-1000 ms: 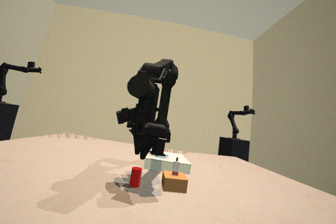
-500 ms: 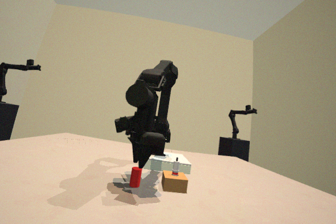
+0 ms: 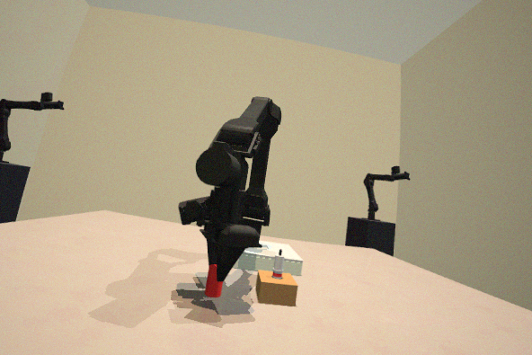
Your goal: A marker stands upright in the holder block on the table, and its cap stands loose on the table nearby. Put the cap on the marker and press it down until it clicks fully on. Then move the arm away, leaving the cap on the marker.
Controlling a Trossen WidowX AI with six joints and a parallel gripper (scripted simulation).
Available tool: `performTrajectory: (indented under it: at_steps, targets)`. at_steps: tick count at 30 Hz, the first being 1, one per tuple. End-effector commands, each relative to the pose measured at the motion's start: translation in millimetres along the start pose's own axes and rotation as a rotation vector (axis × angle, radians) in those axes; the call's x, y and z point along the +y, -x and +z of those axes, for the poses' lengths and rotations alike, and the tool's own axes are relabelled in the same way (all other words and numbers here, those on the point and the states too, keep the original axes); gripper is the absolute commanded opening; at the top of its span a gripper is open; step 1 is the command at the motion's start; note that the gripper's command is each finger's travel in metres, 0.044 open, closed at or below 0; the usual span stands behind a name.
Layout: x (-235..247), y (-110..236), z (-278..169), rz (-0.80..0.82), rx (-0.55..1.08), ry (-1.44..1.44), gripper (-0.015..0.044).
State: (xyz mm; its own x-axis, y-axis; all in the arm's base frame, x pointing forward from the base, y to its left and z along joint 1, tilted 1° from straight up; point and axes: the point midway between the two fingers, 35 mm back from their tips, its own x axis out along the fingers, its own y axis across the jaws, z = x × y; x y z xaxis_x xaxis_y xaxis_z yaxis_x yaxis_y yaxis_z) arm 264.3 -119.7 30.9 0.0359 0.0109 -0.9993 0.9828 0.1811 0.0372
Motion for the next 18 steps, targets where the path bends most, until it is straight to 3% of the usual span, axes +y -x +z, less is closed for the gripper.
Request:
performTrajectory:
  at_steps: [1,11,15,18]
  targets:
    - [-1.2,-8.4,0.3,-0.006,-0.003,-0.005,0.0246]
    - [-2.2,-21.6,-0.4,-0.006,-0.003,-0.005,0.0246]
    - [-1.9,-21.6,-0.5,-0.006,-0.003,-0.005,0.0141]
    - [-1.9,-21.6,-0.5,-0.006,-0.003,-0.005,0.0121]
